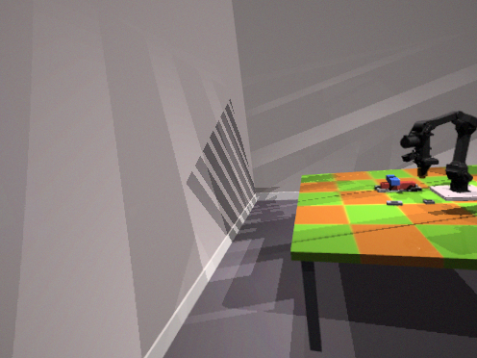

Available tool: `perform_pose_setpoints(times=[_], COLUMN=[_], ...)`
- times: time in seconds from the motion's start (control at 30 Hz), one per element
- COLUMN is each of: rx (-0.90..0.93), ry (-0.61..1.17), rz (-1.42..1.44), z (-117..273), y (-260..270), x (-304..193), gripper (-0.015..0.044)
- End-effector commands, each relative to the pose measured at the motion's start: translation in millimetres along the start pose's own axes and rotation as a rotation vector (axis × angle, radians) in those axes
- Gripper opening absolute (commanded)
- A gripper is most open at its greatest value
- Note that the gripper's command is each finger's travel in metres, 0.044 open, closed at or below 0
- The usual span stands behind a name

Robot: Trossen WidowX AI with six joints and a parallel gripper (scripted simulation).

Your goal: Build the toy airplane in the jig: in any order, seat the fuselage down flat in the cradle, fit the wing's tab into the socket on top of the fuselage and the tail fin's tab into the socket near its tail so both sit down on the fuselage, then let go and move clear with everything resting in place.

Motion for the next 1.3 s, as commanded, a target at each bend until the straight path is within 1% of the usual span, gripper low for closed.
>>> perform_pose_setpoints(times=[0.0,0.17,0.5,1.27], rx=[-0.001,-0.002,-0.037,-0.028], ry=[0.001,0.001,-0.002,0.005], rz=[0.001,-0.004,-0.113,-0.098], z=[-3,-6,-12,-26], y=[-9,-22,-53,-122], x=[6,14,21,37], gripper=[0.0,0.0,0.0,0.0])
Point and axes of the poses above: the point midway between the two fingers, 35 mm back from their tips, its own z axis back along the fingers, its own y axis across the jaws, x = y × z, the point moved 2 cm from there along z, back along the fingers, and after that the axes turned 10 degrees about -z, right-handed, at the moved point
